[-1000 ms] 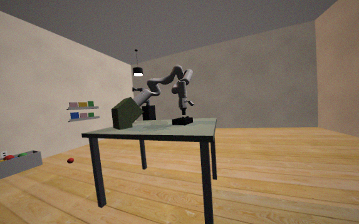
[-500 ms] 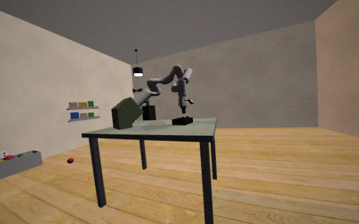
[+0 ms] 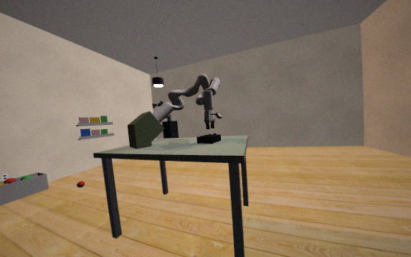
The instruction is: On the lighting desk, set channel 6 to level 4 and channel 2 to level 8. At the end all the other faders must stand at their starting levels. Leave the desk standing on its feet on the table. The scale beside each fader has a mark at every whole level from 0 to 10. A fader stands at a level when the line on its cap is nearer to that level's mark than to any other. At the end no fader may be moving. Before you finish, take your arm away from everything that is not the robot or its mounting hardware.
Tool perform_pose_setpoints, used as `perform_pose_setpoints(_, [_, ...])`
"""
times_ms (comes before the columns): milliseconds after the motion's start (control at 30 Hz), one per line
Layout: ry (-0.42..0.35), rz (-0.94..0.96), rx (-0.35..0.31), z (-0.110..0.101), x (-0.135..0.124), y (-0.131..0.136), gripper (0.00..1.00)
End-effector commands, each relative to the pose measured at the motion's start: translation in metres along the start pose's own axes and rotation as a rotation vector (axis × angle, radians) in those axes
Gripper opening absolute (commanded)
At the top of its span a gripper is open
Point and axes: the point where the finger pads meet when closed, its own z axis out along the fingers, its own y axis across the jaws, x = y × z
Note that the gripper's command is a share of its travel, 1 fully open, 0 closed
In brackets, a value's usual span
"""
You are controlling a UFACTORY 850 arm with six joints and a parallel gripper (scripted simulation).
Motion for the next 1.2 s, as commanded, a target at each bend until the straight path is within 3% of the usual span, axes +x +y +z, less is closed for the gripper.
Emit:
perform_pose_setpoints(0, [0.001, -0.001, 0.0, -0.014, 0.001, 0.0, 1.0])
perform_pose_setpoints(533, [0.001, -0.001, 0.0, -0.07, 0.001, 0.0, 1.0])
perform_pose_setpoints(1167, [0.001, -0.001, 0.0, -0.073, 0.0, 0.0, 1.0])
